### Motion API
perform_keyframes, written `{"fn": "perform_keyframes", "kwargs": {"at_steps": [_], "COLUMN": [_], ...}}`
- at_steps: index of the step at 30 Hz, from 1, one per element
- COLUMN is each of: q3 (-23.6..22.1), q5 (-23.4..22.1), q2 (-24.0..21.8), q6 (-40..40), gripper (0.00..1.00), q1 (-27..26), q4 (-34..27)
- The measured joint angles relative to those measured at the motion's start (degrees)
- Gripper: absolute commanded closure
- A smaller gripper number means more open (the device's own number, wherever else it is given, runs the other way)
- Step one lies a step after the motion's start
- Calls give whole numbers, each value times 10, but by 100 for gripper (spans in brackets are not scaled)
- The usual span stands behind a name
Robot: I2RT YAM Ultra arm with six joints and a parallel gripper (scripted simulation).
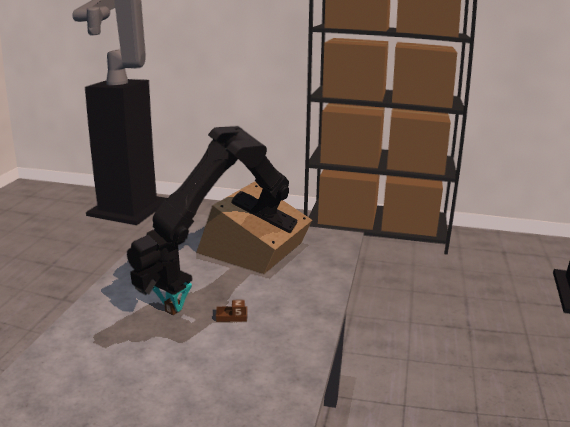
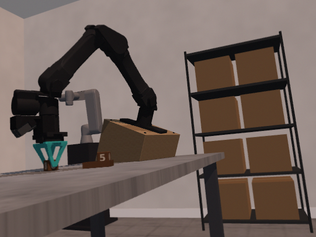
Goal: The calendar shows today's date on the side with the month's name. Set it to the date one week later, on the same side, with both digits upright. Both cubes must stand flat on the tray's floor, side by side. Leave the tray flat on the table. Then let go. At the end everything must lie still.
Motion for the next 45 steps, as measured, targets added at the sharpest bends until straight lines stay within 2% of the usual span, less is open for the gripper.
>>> {"fn": "perform_keyframes", "kwargs": {"at_steps": [15, 28, 37, 38, 45], "q3": [0, 38, 51, 52, 55], "q5": [0, 1, 2, 2, 2], "q2": [-5, -76, -87, -87, -90], "q6": [-4, -34, -47, -48, -50], "gripper": [53, 53, 53, 0, 0], "q1": [0, -34, -42, -42, -43], "q4": [-7, -102, -147, -150, -158]}}
